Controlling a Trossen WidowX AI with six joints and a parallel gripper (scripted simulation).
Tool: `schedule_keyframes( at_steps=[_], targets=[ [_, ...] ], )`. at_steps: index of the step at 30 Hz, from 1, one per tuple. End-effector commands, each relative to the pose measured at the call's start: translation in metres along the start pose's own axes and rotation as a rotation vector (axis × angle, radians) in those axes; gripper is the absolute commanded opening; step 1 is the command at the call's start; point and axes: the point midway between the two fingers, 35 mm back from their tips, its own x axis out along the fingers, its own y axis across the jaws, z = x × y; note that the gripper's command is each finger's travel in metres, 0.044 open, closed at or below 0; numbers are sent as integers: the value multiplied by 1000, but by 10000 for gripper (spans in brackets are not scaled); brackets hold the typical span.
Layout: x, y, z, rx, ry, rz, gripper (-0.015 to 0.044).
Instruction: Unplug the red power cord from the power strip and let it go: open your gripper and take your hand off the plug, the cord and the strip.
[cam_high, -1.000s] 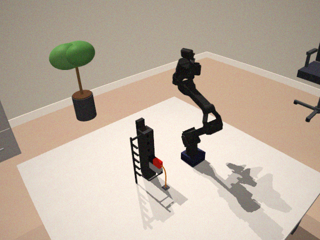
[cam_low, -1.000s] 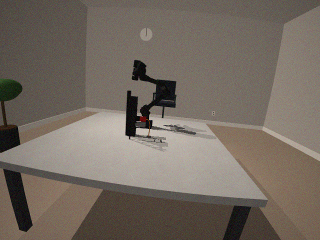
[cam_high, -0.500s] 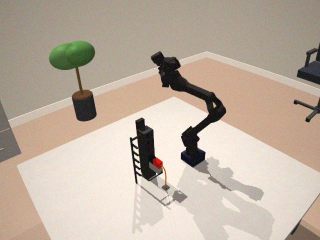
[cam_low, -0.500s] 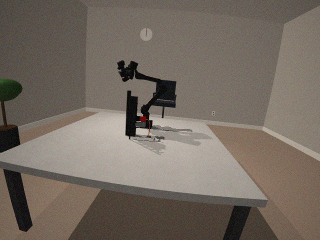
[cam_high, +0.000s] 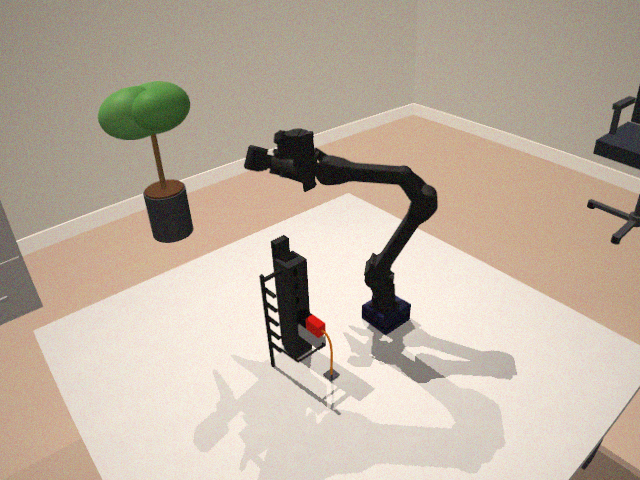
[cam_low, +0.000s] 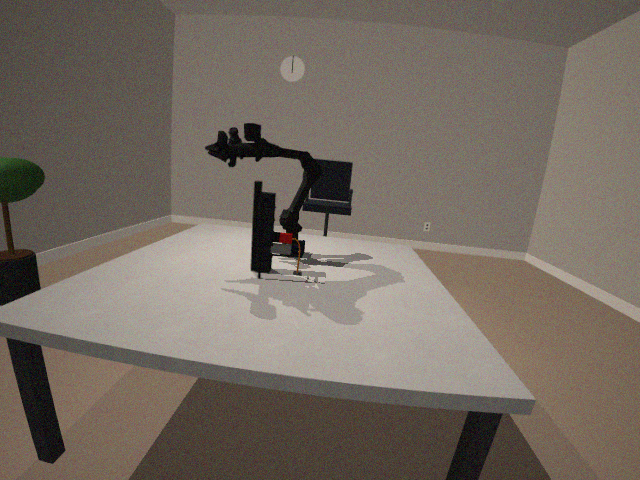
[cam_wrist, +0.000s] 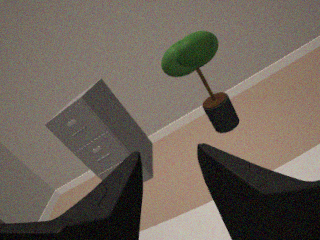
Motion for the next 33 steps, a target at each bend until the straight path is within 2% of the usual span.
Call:
schedule_keyframes(
  at_steps=[1,9,17,27,33],
  targets=[
    [-8,43,-42,-157,145,145,160],
    [-55,117,-125,-462,376,466,160],
    [-141,171,-204,-749,563,850,160],
    [-241,168,-225,-1085,545,1204,160],
    [-278,152,-245,-1327,545,1402,160]
  ],
)
